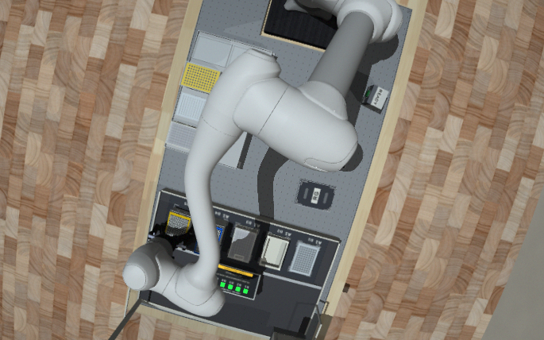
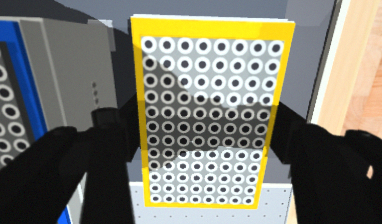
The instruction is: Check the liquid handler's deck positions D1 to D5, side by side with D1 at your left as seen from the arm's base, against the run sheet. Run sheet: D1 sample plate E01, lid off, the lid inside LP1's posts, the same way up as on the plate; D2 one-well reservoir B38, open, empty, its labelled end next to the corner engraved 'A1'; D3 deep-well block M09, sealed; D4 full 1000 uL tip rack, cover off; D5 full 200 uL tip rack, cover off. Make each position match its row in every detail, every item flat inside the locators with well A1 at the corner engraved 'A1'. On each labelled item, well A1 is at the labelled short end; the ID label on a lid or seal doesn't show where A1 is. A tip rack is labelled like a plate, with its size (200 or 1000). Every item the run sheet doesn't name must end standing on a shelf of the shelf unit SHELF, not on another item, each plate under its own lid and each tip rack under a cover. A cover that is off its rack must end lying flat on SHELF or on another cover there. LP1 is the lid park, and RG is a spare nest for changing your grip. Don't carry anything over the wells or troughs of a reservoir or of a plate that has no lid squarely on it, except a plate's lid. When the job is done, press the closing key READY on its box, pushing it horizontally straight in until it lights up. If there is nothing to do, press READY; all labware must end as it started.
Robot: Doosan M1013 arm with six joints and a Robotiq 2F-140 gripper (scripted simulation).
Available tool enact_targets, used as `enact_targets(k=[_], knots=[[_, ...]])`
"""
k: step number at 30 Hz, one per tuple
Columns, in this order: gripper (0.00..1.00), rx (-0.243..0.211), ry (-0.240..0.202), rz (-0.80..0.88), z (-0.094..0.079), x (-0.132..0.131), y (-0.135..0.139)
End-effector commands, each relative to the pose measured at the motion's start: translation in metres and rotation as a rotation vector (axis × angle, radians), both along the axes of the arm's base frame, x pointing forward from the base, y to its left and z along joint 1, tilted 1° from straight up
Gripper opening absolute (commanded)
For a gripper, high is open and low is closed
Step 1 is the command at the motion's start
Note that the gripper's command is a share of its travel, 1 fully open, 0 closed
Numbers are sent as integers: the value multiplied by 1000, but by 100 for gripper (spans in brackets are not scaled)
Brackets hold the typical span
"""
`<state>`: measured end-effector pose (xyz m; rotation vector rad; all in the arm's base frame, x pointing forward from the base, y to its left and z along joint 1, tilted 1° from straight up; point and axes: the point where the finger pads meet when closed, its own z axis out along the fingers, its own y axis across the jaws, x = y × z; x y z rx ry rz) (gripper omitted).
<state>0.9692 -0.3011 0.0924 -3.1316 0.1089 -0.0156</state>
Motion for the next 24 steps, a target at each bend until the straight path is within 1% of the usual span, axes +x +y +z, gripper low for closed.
enact_targets(k=[1,9,12,24], knots=[[10,3,-7,-3,13,2,2],[10,3,-7,-3,26,2,2],[10,3,-6,-3,27,1,2],[10,3,-7,-3,48,1,1]])
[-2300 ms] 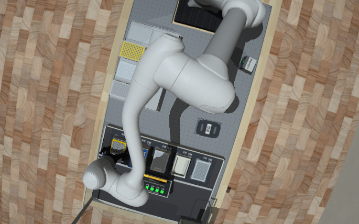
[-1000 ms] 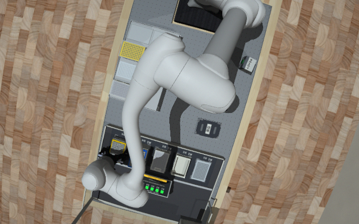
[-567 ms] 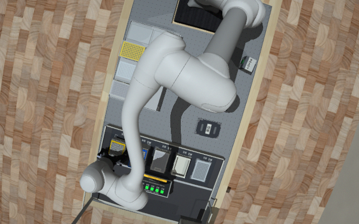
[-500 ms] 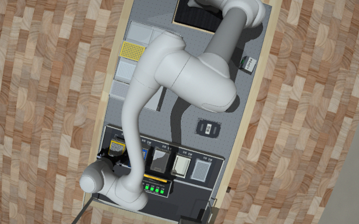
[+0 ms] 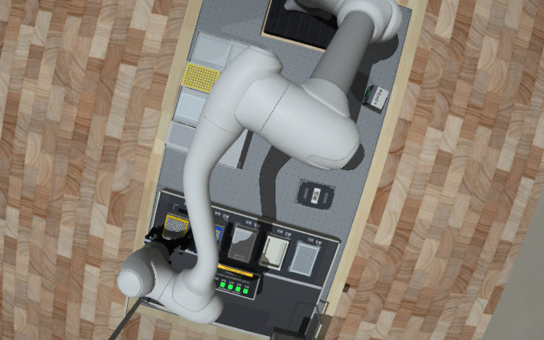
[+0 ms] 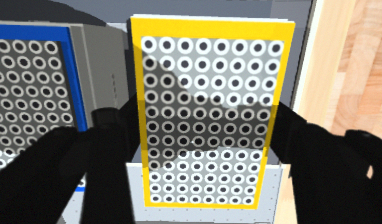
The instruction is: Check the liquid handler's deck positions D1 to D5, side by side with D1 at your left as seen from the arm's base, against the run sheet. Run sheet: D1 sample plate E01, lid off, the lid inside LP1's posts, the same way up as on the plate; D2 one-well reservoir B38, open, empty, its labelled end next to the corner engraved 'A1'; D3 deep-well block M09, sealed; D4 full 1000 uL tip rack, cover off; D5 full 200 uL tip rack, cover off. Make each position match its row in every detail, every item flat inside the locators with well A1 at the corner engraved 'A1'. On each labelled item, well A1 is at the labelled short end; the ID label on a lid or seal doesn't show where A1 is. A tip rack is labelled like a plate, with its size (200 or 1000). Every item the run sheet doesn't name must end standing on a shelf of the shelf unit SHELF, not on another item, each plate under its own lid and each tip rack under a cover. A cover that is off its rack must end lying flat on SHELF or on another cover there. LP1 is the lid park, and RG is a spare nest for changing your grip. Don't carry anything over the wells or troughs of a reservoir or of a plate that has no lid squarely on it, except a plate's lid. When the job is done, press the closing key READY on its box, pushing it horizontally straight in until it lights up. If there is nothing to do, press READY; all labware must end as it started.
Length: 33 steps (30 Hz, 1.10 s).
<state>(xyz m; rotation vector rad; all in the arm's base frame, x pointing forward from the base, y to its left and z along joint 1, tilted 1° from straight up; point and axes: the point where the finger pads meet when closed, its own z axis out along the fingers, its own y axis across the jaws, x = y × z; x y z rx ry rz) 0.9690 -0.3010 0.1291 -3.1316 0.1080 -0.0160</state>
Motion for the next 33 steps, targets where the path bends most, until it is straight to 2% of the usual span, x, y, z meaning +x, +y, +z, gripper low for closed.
enact_targets(k=[1,5,33], knots=[[10,3,-6,-4,13,1,1],[10,3,-5,-4,15,1,1],[10,3,-6,-5,59,0,0]])
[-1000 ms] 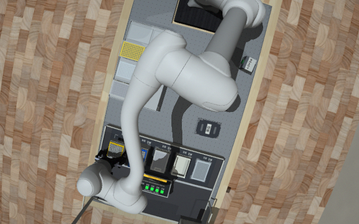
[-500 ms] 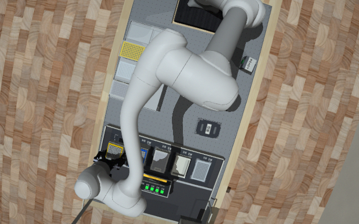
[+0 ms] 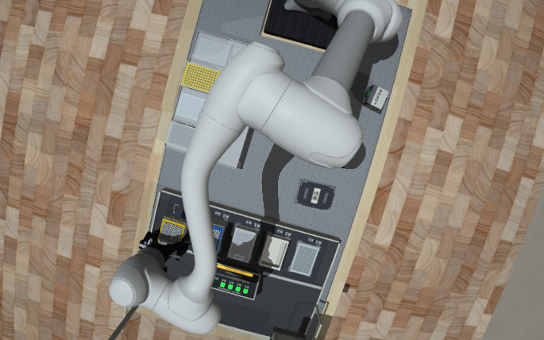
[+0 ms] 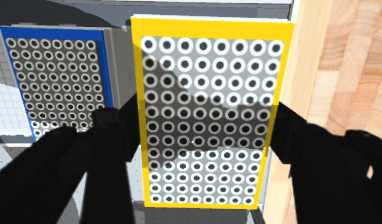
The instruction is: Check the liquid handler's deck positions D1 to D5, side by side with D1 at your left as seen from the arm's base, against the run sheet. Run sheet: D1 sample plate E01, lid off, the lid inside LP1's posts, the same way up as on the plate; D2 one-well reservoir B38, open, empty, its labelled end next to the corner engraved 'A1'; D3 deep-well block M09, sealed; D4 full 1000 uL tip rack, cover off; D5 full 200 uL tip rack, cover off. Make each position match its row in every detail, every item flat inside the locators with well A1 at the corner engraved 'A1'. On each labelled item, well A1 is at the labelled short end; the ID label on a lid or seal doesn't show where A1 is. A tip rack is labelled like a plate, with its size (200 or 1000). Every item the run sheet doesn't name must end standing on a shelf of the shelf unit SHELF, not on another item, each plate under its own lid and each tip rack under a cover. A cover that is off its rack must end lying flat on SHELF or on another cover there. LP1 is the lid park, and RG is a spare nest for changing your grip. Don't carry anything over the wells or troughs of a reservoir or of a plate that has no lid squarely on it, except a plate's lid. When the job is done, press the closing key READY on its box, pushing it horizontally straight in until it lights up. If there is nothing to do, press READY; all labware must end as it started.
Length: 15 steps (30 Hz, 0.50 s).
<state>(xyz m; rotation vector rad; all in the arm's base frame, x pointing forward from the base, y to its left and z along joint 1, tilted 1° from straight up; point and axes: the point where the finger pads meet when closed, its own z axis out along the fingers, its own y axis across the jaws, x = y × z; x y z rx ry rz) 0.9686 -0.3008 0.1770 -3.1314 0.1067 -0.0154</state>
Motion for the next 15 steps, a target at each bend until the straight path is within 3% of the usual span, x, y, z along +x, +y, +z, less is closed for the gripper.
enact_targets(k=[1,15], knots=[[10,3,-6,-6,13,1,0],[10,3,-6,-6,33,0,-1]])
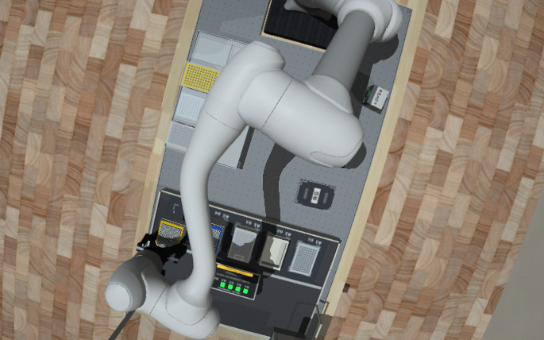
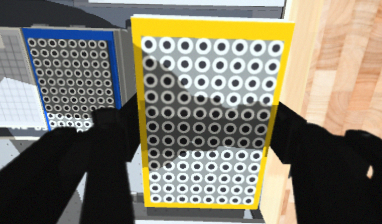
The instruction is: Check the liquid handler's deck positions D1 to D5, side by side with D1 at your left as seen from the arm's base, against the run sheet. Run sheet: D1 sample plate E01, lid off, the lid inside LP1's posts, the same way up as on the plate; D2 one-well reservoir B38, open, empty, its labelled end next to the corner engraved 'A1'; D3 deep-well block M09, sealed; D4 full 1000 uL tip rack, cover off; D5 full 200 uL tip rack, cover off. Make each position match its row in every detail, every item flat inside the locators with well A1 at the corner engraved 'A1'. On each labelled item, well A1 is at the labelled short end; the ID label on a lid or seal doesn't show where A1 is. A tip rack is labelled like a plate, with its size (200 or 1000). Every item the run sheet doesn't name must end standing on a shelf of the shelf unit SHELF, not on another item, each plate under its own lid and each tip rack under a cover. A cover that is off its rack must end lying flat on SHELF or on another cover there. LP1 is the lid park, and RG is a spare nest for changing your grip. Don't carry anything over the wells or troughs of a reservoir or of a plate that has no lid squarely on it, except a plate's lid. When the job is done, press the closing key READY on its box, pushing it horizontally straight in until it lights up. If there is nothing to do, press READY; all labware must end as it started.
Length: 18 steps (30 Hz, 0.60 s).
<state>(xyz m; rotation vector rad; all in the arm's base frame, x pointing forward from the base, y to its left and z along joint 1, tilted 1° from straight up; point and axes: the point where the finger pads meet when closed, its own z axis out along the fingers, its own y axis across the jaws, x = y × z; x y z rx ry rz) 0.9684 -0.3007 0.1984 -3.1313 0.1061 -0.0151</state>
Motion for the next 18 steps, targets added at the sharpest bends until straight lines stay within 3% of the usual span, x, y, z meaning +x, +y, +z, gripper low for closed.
enact_targets(k=[1,18], knots=[[10,3,-6,-6,13,0,-1],[10,3,-6,-7,38,0,-1]])
